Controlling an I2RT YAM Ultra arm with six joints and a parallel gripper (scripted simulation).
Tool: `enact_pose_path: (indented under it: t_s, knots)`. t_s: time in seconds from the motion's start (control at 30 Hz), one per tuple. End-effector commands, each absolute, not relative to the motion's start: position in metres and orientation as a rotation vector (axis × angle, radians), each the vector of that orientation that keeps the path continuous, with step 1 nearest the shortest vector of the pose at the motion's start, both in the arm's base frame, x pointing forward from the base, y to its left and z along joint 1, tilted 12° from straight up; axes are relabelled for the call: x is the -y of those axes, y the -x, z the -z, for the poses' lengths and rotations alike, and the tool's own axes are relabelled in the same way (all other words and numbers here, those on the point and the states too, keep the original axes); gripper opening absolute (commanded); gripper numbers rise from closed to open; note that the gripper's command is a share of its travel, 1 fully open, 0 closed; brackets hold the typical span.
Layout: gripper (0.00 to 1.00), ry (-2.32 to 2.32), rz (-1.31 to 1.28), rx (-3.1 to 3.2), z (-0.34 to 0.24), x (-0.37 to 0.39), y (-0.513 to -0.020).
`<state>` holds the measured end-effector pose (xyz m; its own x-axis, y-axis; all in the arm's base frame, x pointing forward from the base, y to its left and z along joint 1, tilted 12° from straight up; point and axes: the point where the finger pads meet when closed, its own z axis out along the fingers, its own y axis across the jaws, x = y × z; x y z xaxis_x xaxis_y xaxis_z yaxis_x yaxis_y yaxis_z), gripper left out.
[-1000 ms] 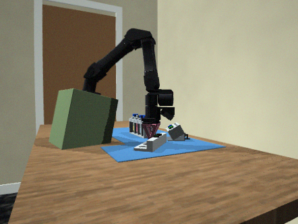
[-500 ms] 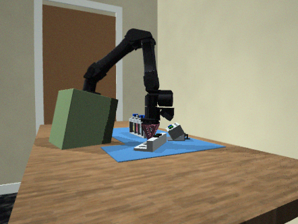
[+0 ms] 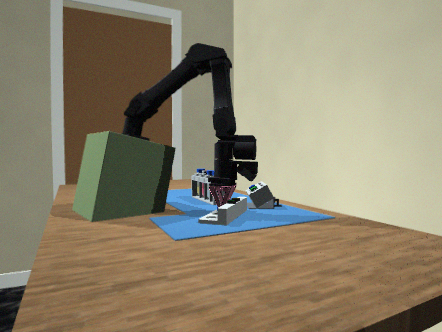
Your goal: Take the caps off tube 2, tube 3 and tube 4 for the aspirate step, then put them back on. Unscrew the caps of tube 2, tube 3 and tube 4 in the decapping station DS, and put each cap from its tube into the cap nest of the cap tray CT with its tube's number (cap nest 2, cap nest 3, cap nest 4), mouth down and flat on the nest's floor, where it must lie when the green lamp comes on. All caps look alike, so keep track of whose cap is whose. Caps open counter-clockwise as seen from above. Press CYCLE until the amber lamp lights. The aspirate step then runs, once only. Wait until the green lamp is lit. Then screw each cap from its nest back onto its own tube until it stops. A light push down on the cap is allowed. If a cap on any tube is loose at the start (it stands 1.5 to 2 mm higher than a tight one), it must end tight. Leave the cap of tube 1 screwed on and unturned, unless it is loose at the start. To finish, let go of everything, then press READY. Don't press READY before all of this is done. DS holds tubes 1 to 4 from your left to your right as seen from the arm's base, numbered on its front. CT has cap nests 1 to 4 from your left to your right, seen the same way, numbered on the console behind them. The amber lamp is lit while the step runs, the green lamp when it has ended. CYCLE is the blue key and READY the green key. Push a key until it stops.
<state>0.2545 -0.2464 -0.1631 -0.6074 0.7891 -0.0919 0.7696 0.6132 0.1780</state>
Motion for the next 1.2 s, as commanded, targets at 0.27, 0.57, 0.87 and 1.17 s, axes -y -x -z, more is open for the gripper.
enact_pose_path:
  t_s: [0.27,0.57,0.87,1.17]
  knots:
    - [0.0,-1.289,-0.163,-2.652,0.1635,0.255,-0.2633]
    - [0.0,-1.289,-0.163,-2.652,0.164,0.2554,-0.264]
    - [0.0,-1.289,-0.163,-2.652,0.1635,0.2551,-0.2635]
    - [0.0,-1.289,-0.163,-2.652,0.1626,0.2546,-0.2626]
